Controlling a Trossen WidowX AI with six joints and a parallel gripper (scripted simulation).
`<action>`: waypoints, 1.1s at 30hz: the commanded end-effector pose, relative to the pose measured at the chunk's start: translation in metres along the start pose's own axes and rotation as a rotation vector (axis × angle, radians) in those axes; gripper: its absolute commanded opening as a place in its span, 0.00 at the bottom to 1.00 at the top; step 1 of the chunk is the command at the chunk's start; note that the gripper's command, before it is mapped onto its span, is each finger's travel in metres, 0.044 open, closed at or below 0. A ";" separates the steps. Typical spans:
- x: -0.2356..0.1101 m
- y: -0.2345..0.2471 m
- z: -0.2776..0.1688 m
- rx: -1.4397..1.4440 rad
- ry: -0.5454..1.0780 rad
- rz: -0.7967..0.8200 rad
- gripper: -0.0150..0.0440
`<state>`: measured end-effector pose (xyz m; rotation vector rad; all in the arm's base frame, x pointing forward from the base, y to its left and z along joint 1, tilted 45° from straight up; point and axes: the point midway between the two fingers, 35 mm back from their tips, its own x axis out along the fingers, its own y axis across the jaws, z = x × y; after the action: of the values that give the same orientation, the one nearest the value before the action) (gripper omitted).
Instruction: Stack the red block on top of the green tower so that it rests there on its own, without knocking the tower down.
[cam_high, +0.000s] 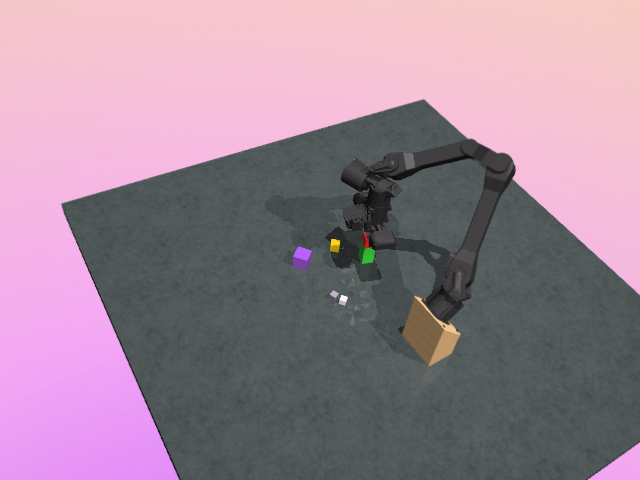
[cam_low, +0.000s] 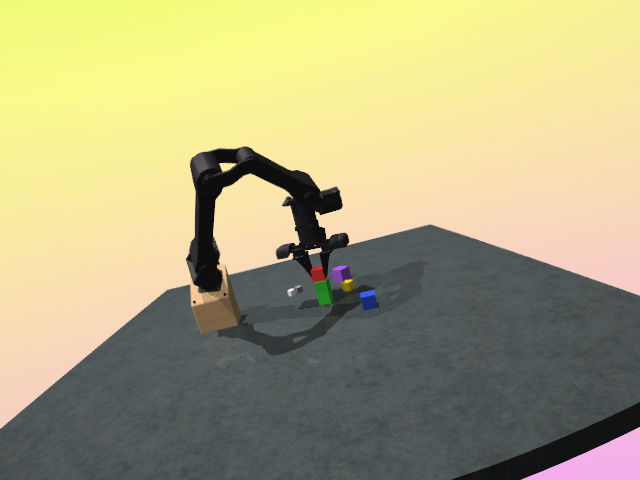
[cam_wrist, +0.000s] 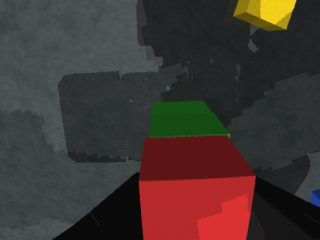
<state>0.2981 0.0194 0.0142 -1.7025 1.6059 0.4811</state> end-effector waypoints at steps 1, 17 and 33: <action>0.001 0.000 -0.001 -0.004 0.005 -0.002 0.25; 0.002 0.000 -0.001 -0.004 0.005 -0.002 0.25; 0.001 0.000 0.000 -0.001 0.000 0.000 0.74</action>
<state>0.2981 0.0187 0.0134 -1.7030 1.6066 0.4823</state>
